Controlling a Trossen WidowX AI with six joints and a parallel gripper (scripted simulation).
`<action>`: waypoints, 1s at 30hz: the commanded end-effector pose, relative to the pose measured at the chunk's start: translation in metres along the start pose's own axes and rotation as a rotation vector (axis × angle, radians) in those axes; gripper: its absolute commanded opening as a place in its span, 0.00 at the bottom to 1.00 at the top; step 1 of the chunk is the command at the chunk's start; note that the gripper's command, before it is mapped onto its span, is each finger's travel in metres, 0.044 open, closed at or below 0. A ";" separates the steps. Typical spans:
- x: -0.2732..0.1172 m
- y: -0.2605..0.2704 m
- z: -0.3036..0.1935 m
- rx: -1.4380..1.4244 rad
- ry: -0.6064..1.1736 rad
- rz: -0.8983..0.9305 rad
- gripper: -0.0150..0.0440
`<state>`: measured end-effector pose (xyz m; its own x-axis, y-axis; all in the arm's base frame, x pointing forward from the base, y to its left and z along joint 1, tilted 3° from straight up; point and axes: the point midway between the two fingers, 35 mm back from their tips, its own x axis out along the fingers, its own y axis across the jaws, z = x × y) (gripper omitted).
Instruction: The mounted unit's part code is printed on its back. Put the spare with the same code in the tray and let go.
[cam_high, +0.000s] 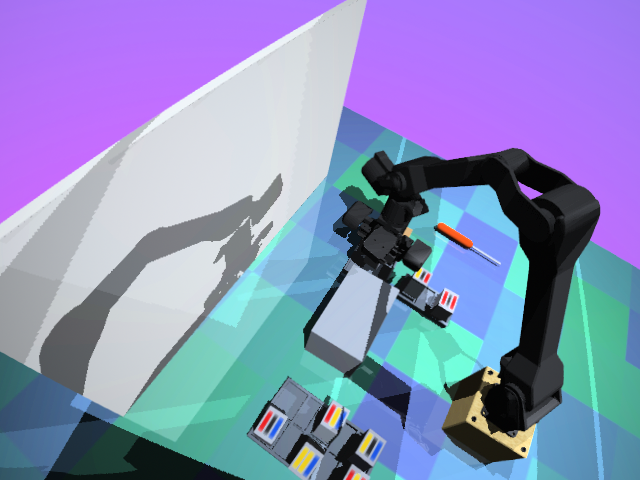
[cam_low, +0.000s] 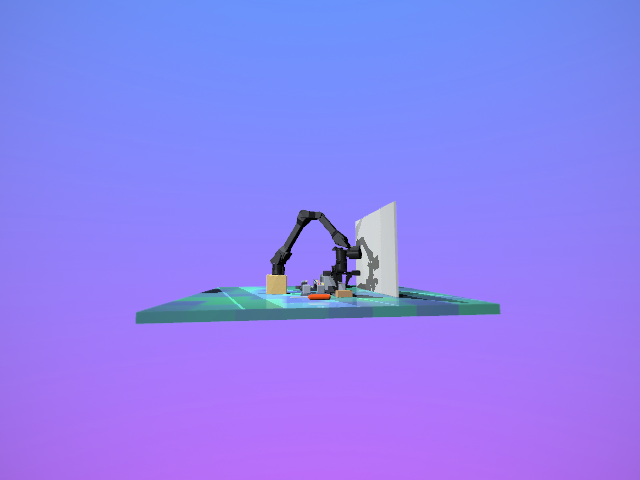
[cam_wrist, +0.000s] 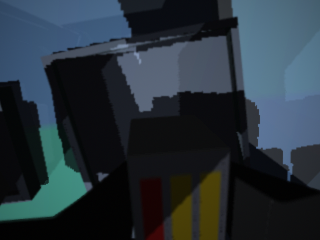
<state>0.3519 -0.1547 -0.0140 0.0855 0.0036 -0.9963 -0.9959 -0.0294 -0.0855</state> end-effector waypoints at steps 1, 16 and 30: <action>-0.001 0.000 0.000 0.000 0.000 0.000 0.48; -0.044 -0.004 -0.002 0.002 -0.001 -0.001 1.00; -0.112 -0.002 -0.001 0.011 0.010 -0.018 1.00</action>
<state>0.3439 -0.1560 0.0958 0.0967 -0.0028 -0.9953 -0.9952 -0.0180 -0.0966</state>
